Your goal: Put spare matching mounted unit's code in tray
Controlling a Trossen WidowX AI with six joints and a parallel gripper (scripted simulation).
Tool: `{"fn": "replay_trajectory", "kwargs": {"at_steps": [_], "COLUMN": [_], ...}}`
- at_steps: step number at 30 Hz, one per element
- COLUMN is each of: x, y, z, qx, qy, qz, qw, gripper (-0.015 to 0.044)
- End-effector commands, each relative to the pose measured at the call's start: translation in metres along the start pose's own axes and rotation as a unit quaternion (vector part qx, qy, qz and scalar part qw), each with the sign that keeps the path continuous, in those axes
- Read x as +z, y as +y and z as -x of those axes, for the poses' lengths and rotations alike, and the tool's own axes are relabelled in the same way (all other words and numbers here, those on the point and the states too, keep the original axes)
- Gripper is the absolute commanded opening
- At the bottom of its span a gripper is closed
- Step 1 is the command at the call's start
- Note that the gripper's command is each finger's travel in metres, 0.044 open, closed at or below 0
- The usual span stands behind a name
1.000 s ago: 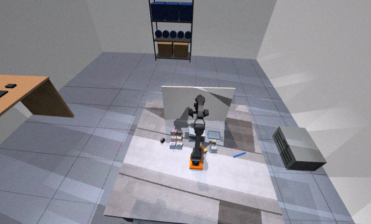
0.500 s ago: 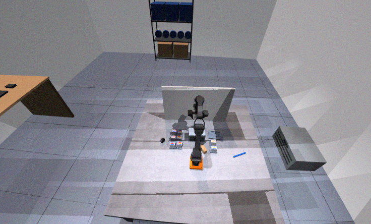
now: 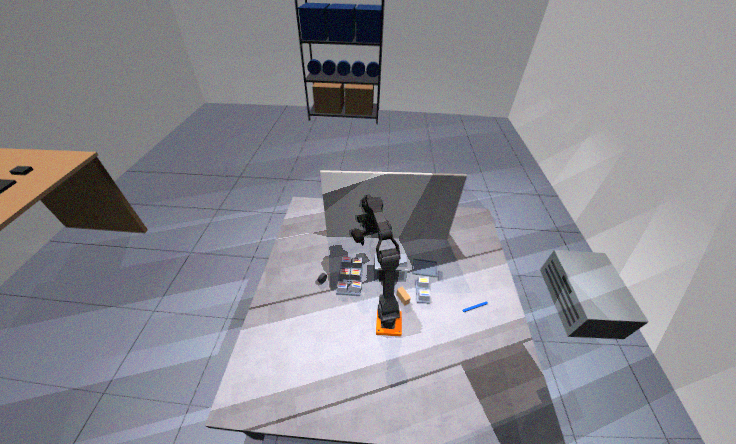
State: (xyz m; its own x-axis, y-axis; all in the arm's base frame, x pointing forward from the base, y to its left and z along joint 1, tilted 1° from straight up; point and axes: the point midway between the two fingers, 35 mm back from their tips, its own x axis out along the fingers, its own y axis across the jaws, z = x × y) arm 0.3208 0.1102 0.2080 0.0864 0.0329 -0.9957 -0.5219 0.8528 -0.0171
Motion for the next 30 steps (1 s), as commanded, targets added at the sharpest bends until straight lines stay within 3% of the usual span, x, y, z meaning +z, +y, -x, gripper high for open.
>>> {"fn": "replay_trajectory", "kwargs": {"at_steps": [1,11,20,25,30], "x": [-0.013,-0.085,-0.086,-0.087,-0.088], "y": [0.068,0.187,0.189,0.19,0.19], "z": [-0.012,-0.039,-0.039,-0.064,-0.079], "qx": [0.008,0.024,0.024,0.024,0.024], "qy": [0.007,0.016,0.016,0.016,0.016], "qz": [0.16,0.485,0.491,0.491,0.491], "qw": [0.987,0.874,0.871,0.871,0.871], "gripper": [0.044,0.044,0.044,0.0309,0.03]}}
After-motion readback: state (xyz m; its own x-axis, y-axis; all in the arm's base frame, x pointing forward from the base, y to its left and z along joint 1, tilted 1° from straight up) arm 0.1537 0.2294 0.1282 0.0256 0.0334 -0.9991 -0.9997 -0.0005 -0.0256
